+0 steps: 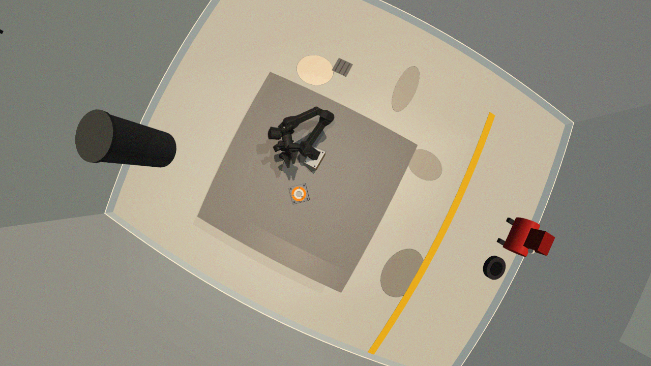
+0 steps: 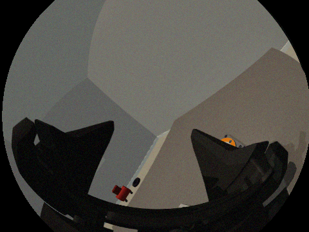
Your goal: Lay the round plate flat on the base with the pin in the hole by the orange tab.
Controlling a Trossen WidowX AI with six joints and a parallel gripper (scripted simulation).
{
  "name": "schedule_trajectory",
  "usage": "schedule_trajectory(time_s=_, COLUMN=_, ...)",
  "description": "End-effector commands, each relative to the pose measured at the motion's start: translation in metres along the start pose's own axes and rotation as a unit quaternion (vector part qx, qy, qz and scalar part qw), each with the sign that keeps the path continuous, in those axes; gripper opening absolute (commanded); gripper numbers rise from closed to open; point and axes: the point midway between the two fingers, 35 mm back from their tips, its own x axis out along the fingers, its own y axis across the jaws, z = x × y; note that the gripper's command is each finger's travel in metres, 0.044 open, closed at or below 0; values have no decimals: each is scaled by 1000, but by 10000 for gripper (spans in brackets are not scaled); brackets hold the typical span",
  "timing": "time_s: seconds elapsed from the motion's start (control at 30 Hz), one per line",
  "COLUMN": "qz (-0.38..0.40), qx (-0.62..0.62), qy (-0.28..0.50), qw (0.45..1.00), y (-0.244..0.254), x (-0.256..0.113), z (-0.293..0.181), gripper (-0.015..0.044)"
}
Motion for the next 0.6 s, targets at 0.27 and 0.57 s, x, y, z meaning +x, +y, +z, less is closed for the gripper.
schedule_trajectory(time_s=0.27, qz=-54, qx=88, qy=110, qw=989, y=-31, x=21, z=8, gripper=164)
schedule_trajectory(time_s=0.57, qz=-140, qx=148, qy=230, qw=952, y=-65, x=53, z=5, gripper=0)
